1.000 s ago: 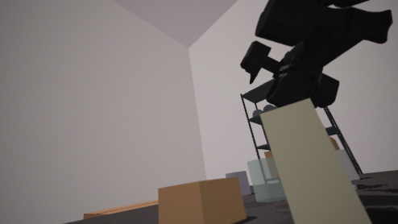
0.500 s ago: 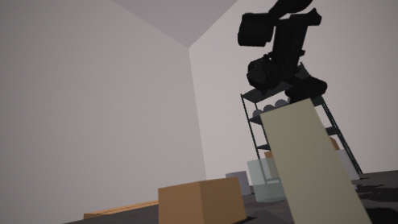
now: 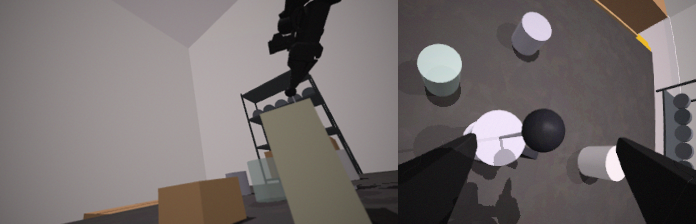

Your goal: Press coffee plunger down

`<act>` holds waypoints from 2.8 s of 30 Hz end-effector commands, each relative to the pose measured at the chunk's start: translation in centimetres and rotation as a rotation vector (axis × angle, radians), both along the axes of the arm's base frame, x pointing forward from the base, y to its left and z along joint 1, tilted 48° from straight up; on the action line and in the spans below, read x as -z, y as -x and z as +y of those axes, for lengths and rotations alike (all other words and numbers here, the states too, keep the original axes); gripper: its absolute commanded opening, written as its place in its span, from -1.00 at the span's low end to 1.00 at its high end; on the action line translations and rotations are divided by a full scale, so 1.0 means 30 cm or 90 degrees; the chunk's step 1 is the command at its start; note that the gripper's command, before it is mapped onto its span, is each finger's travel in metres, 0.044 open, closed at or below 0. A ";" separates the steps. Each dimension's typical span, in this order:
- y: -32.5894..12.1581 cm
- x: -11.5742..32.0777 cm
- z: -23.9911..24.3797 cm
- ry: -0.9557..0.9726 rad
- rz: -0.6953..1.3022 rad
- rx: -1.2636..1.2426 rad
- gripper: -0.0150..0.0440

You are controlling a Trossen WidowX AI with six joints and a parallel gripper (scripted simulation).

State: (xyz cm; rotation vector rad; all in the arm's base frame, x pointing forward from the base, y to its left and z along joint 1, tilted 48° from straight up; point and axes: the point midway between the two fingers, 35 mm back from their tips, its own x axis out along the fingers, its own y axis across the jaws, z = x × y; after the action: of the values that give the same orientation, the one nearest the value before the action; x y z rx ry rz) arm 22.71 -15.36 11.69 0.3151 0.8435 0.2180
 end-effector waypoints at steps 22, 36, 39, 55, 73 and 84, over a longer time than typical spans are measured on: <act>0.090 0.012 -0.015 -0.287 -0.156 0.233 1.00; 0.027 0.045 0.001 -0.285 -0.152 0.233 1.00; 0.012 0.049 0.005 -0.285 -0.153 0.233 1.00; -0.023 0.055 0.020 -0.288 -0.158 0.233 0.38; -0.025 0.060 0.022 -0.288 -0.158 0.233 -0.08; -0.038 0.108 0.052 -0.286 -0.153 0.232 -0.08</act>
State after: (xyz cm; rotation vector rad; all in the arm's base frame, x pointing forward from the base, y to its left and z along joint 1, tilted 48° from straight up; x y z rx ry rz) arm 23.82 -14.60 9.65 0.8265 0.4551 0.1022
